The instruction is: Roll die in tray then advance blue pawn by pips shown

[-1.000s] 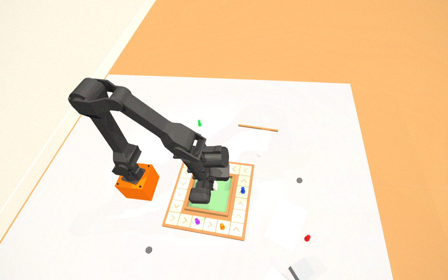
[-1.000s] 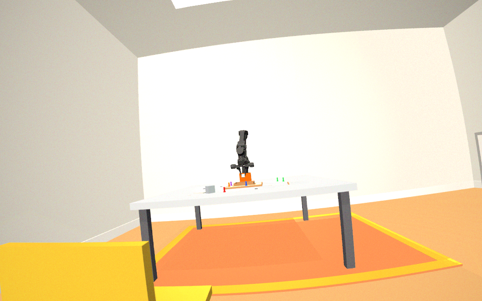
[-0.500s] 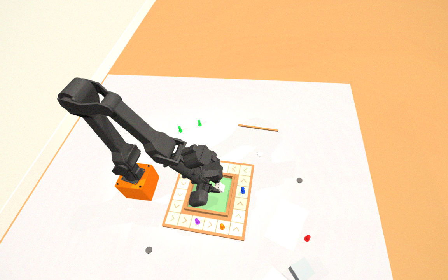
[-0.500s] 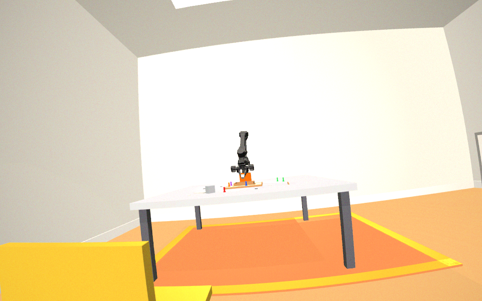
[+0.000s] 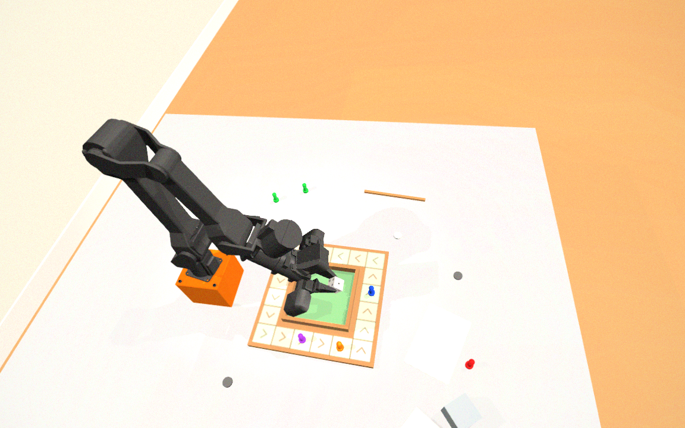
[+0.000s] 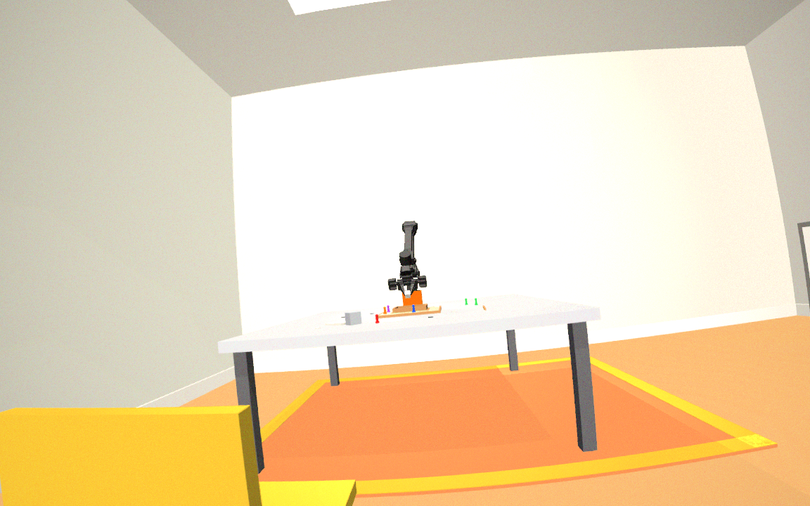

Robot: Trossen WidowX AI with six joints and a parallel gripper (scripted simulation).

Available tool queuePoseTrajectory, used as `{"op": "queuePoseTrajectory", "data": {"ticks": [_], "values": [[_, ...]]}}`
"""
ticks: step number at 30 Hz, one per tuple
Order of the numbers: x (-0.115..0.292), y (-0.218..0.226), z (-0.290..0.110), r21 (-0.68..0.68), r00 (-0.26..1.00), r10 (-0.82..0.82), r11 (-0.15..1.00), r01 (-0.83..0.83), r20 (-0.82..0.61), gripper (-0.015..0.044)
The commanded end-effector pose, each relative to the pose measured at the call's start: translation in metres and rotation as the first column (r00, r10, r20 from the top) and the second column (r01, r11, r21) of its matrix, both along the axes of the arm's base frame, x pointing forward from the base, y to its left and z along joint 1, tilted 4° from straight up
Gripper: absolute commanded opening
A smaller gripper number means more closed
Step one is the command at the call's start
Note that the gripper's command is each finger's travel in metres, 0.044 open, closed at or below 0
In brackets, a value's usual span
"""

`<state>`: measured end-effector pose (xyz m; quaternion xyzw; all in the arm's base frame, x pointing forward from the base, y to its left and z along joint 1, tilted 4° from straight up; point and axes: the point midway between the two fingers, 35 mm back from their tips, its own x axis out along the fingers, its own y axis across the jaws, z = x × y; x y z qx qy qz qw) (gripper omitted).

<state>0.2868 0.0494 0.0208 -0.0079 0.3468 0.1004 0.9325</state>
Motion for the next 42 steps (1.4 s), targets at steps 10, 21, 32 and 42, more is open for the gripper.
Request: {"op": "queuePoseTrajectory", "data": {"ticks": [10,21,32,42], "values": [[-0.042,-0.005,0.04,0.009,1.0,0.0,1.0,0.0,0.011,0.0],[-0.04,-0.005,0.04,0.003,1.0,-0.001,1.0,0.001,0.014,0.0],[-0.04,-0.005,0.04,0.003,1.0,-0.001,1.0,0.001,0.014,0.0131],[-0.041,-0.008,0.081,0.008,1.0,0.0,1.0,0.0,0.011,0.0394]]}}
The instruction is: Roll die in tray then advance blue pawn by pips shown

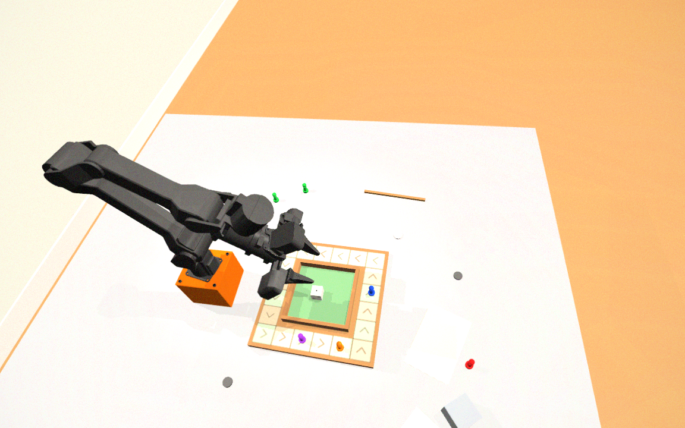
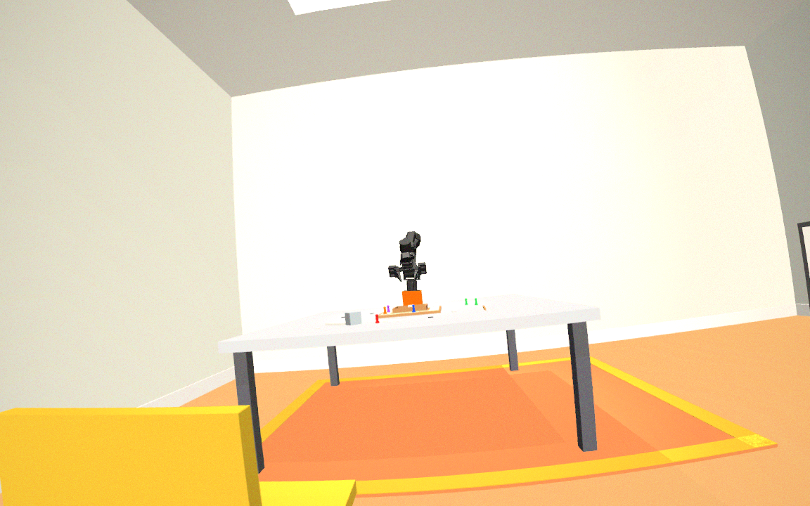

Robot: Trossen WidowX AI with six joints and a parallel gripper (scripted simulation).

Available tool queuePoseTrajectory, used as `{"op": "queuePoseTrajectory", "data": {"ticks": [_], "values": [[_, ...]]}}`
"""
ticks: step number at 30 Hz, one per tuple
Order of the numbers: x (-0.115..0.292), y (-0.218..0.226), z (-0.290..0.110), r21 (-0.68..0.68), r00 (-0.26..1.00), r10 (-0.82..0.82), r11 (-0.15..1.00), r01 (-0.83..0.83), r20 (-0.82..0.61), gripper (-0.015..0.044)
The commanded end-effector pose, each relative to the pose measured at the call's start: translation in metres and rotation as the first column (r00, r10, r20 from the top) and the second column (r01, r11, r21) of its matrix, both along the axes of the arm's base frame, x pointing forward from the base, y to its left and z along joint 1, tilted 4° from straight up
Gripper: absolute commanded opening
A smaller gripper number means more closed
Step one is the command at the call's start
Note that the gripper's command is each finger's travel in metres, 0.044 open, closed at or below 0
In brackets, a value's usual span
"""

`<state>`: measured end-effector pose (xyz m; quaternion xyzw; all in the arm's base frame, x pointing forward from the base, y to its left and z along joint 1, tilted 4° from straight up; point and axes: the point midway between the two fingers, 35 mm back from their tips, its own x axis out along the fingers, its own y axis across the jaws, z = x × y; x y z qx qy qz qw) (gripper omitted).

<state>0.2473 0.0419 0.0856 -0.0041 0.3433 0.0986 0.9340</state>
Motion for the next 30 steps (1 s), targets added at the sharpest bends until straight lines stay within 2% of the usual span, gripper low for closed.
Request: {"op": "queuePoseTrajectory", "data": {"ticks": [1,2,4,10,20,24,26,28,30], "values": [[-0.001,0.0,0.016,0.001,1.0,0.006,1.0,-0.006,0.005,0.042],[-0.001,0.0,0.016,0.001,1.0,0.006,1.0,-0.006,0.005,0.044],[0.0,0.0,0.014,-0.004,1.0,0.007,1.0,-0.007,-0.028,0.044],[0.009,0.003,-0.002,-0.052,0.95,0.013,0.998,-0.03,-0.311,0.044],[0.019,0.007,-0.032,-0.114,0.728,-0.004,0.988,-0.101,-0.686,0.044],[0.02,0.008,-0.034,-0.116,0.709,-0.007,0.987,-0.107,-0.705,0.044],[0.019,0.008,-0.031,-0.106,0.746,-0.002,0.99,-0.091,-0.666,0.044],[0.026,0.01,-0.03,-0.101,0.74,-0.031,0.994,-0.05,-0.672,0.0387],[0.046,0.016,-0.031,-0.091,0.714,-0.11,0.994,0.064,-0.691,0.0335]]}}
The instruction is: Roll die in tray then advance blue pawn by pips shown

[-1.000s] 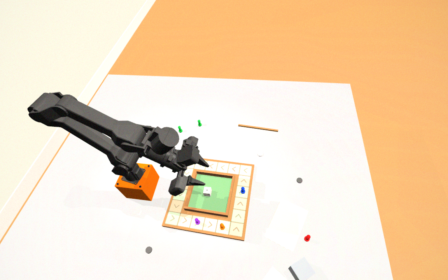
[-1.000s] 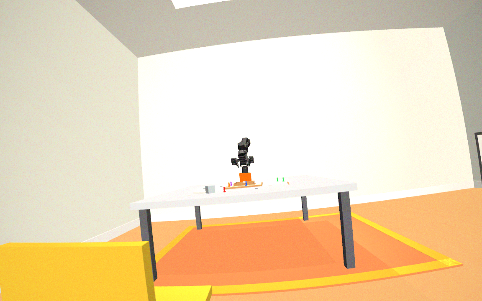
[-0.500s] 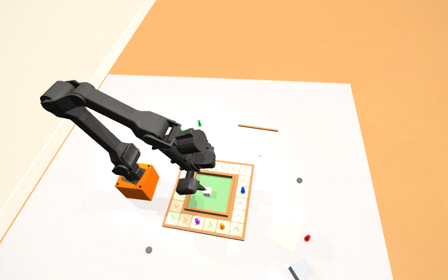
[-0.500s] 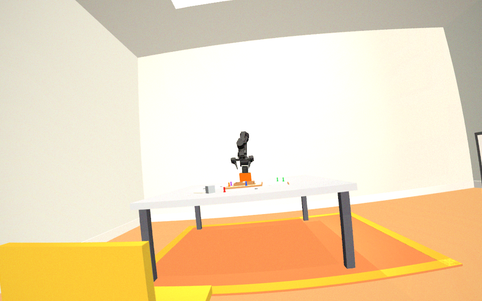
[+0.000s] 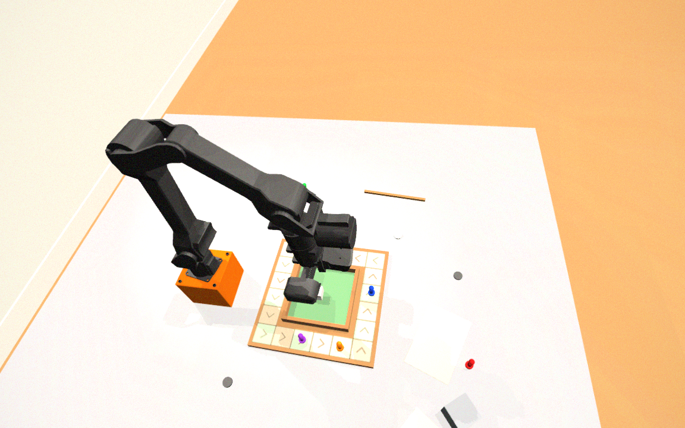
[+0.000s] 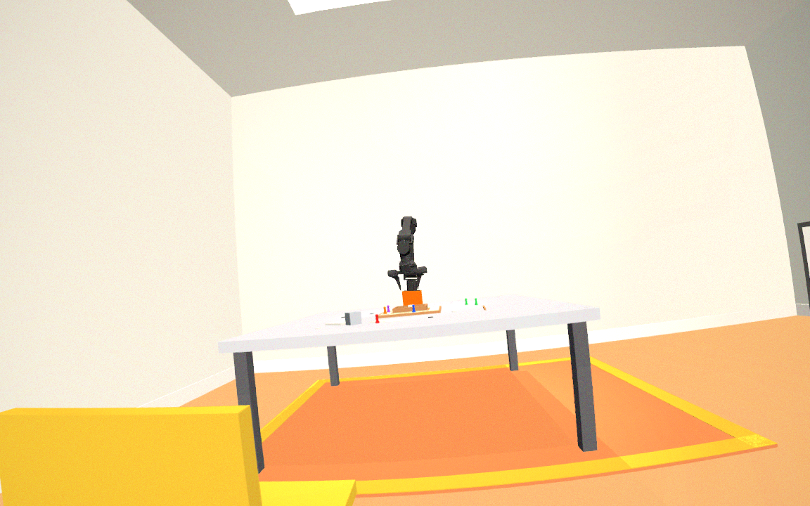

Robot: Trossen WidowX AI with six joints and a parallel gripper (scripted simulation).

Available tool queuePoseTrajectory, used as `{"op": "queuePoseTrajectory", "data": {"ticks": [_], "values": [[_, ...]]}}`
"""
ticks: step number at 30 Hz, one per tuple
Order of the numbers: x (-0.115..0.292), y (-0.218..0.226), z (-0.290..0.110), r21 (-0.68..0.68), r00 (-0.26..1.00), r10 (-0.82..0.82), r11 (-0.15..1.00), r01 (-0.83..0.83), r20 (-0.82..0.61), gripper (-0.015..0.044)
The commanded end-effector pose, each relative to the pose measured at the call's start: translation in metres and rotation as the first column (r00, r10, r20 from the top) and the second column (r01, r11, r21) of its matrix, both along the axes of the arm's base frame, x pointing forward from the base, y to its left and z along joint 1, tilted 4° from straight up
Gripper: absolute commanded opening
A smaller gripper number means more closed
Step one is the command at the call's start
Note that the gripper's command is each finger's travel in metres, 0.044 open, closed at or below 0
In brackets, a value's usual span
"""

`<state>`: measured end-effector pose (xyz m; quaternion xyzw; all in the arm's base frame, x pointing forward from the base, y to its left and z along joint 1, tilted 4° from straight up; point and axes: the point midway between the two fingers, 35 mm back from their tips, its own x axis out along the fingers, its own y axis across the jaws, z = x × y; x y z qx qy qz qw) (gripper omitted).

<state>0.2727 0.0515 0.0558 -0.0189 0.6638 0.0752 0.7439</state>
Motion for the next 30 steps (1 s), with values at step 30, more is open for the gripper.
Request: {"op": "queuePoseTrajectory", "data": {"ticks": [30], "values": [[0.109,0.043,-0.046,-0.013,0.786,-0.606,0.793,0.609,-0.127,0.02]]}}
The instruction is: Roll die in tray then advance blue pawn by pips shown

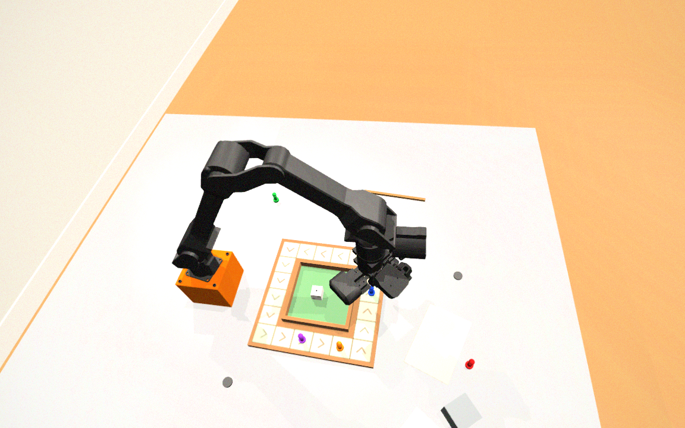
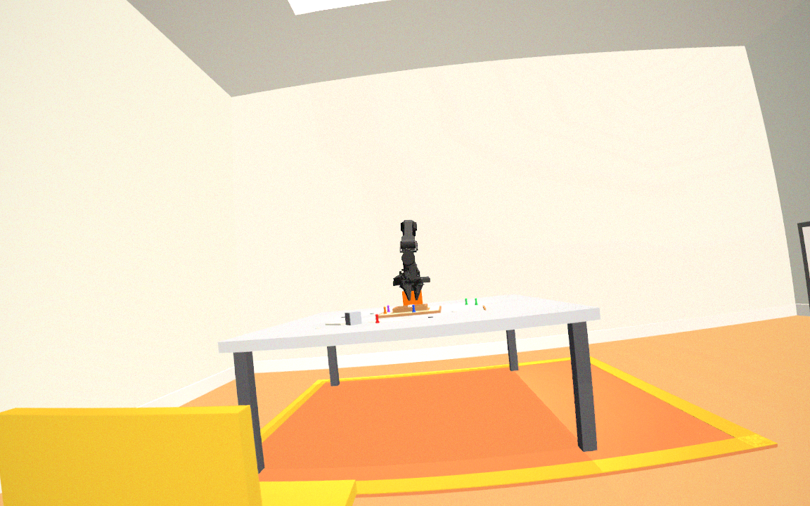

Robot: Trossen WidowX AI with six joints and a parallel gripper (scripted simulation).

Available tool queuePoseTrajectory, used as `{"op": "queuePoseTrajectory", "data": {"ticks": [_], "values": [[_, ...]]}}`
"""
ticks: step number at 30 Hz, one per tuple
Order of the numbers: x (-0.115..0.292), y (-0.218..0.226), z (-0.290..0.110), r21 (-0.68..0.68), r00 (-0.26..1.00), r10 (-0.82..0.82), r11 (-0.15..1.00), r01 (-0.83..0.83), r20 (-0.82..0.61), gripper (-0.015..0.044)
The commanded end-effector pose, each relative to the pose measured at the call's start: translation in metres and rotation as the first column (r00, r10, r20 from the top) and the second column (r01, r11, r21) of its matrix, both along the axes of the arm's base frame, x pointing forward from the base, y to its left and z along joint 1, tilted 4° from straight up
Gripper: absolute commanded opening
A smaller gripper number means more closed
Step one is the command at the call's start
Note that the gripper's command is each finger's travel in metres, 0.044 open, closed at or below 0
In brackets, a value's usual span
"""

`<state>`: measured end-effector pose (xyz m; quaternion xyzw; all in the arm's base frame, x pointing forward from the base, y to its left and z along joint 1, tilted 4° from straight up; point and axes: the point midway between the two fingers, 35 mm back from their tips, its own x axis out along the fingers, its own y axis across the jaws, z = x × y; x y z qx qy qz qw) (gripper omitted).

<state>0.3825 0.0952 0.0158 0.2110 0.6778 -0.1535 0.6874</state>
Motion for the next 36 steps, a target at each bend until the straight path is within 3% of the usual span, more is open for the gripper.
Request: {"op": "queuePoseTrajectory", "data": {"ticks": [1,25,31,36], "values": [[-0.001,0.0,-0.007,-0.005,1.0,-0.005,1.0,0.005,-0.005,0.02],[0.0,0.002,-0.044,-0.004,1.0,-0.005,1.0,0.005,-0.005,0.02],[0.0,0.002,-0.044,-0.004,1.0,-0.005,1.0,0.005,-0.005,0.0043],[0.0,0.002,-0.044,-0.004,1.0,-0.005,1.0,0.005,-0.005,0.0009]]}}
